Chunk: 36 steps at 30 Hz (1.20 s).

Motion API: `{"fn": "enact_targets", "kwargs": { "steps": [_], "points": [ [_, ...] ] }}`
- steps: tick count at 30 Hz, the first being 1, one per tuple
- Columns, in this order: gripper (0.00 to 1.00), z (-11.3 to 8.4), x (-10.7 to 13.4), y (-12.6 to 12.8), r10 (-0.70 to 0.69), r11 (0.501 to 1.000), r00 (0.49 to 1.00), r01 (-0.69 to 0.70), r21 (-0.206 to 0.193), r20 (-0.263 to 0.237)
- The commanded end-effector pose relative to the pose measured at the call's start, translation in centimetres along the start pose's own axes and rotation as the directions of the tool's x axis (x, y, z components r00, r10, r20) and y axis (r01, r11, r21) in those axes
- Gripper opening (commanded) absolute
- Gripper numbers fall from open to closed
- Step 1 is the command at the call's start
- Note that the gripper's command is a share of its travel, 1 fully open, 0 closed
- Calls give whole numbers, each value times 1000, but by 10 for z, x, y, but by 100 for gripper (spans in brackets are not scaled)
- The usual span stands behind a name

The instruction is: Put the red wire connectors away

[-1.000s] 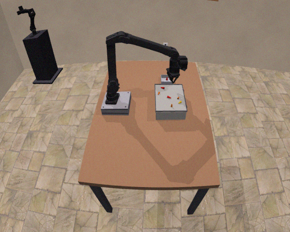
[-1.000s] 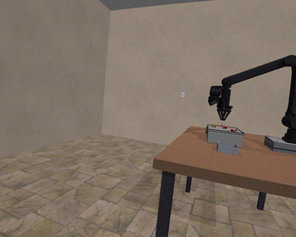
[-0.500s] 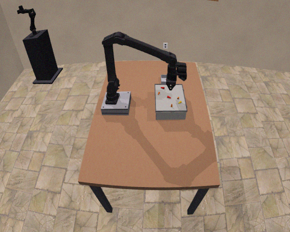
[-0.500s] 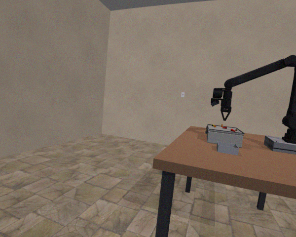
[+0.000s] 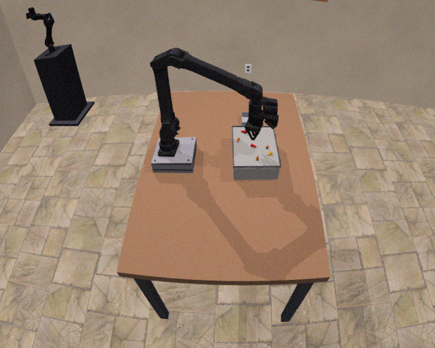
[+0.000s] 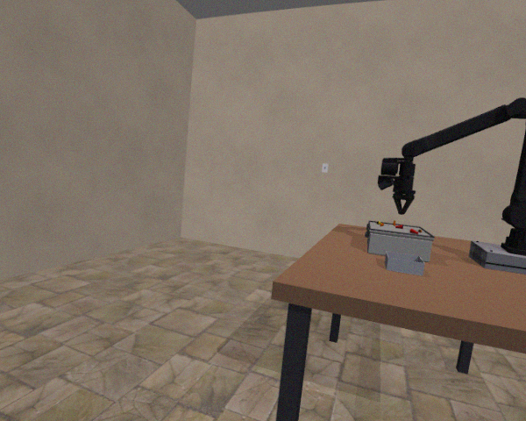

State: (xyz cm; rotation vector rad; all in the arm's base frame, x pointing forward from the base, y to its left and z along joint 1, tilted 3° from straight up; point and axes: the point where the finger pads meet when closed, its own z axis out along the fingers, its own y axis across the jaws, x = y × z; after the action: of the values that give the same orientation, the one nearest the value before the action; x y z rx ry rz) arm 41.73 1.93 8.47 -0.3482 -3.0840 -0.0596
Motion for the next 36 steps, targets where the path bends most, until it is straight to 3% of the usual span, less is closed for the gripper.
{"fn": "enact_targets", "kwargs": {
  "steps": [1,6,9,26,36],
  "points": [
    [29,-21,-20,11,10,1000,998,-9,-16,67],
    [29,24,-12,10,7,1000,999,-6,-7,35],
    [29,37,-9,9,6,1000,1000,-6,-4,24],
    [29,15,-23,10,14,1000,997,-13,-19,72],
    [29,17,-24,10,15,1000,998,-14,-17,66]
  ]
}}
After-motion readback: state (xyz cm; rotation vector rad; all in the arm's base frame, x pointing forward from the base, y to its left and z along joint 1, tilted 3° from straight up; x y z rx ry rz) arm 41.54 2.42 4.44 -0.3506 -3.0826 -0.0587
